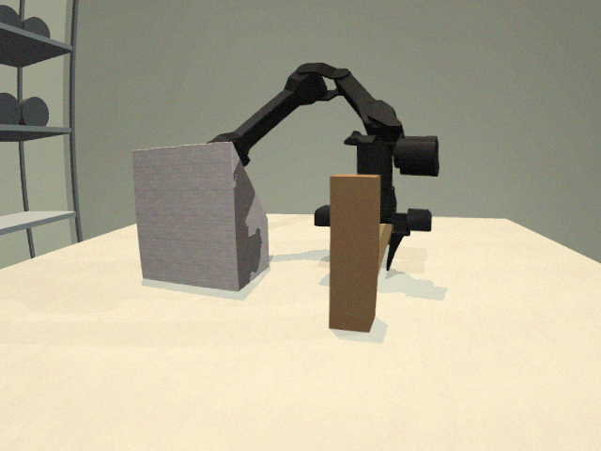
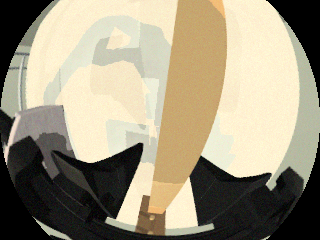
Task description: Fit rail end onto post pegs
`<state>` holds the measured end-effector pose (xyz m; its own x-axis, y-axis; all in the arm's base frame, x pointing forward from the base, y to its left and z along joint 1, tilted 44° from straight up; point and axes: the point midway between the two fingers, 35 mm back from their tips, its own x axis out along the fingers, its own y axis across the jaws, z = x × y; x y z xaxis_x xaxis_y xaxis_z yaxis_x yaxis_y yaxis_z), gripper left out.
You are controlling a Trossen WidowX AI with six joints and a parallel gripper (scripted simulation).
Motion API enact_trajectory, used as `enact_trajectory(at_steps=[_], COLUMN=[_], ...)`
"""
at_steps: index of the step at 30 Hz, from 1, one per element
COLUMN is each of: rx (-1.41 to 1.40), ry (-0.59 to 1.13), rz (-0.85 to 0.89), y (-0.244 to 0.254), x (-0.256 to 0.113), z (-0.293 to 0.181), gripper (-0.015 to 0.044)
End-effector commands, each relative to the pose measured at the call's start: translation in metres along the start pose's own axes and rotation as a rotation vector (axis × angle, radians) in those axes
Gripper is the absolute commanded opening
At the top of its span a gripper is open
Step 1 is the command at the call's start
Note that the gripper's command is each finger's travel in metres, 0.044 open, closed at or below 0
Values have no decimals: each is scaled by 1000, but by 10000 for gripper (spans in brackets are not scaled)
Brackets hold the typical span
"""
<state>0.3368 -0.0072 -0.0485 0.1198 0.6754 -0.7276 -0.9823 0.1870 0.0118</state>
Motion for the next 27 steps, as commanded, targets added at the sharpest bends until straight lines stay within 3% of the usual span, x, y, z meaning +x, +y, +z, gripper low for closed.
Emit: enact_trajectory(at_steps=[1, 4, 12, 27], rx=[6, 6, 6, 6], ry=[-5, -5, -5, -4], rz=[-1, -1, -1, -1], y=[0, 0, 0, 0], x=[0, 0, 0, -2], z=[0, 0, 0, 0], gripper=[151, 72, 0, 0])
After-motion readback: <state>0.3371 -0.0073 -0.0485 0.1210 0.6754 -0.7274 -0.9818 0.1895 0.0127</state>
